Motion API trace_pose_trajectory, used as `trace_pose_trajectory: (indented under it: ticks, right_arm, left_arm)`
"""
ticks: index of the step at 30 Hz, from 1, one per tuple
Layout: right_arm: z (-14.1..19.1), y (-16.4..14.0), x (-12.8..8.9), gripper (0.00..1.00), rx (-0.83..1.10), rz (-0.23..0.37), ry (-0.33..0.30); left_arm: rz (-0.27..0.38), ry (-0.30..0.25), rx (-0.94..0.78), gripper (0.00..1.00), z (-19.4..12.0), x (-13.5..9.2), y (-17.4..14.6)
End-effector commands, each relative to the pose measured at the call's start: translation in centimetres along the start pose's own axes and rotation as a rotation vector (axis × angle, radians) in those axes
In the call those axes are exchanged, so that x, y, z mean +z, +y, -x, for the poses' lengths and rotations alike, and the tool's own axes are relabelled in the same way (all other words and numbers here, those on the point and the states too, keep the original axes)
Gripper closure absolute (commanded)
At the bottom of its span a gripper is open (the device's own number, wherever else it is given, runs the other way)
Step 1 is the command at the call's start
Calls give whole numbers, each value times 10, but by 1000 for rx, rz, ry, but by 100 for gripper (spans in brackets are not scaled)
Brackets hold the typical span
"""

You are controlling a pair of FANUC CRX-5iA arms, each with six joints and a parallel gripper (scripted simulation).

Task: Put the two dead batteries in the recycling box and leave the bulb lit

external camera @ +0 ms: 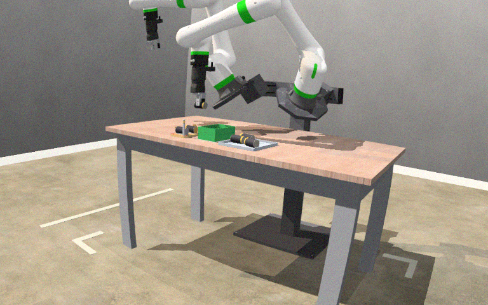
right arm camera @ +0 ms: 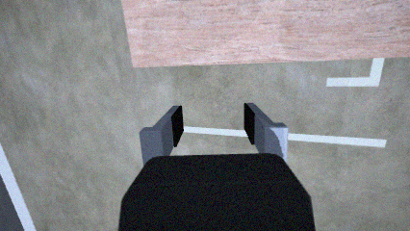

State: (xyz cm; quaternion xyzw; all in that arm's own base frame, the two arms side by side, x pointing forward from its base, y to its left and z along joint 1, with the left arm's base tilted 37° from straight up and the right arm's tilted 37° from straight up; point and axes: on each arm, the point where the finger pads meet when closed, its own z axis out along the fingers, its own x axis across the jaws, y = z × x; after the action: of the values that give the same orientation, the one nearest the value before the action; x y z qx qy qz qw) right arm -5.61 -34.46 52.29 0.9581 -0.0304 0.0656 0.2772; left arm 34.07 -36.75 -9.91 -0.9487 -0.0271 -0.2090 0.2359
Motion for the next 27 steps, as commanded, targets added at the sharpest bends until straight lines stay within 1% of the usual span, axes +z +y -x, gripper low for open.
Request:
trace_pose_trajectory:
  ticks: [1,4,7,10,13,15,19,27]
  right_arm:
    - [0,0,-1,0,1,2,-1]
    - [0,0,-1,0,1,2,-1]
    - [0,0,-1,0,1,2,-1]
    - [0,0,-1,0,1,2,-1]
    - [0,0,-1,0,1,2,-1]
    - [0,0,-1,0,1,2,-1]
    - [0,0,-1,0,1,2,-1]
    - [0,0,-1,0,1,2,-1]
  left_arm:
    - [2,0,-1,43,0,-1,-2]
    - [2,0,-1,43,-1,-1,-10]
    - [2,0,-1,43,-2,-1,-24]
    - [2,0,-1,43,-4,-1,-47]
    - [2,0,-1,43,-6,-1,-76]
    - [2,0,-1,43,-6,-1,-76]
    - [2,0,-1,43,-9,-1,-125]
    - [2,0,-1,43,-17,-1,-231]
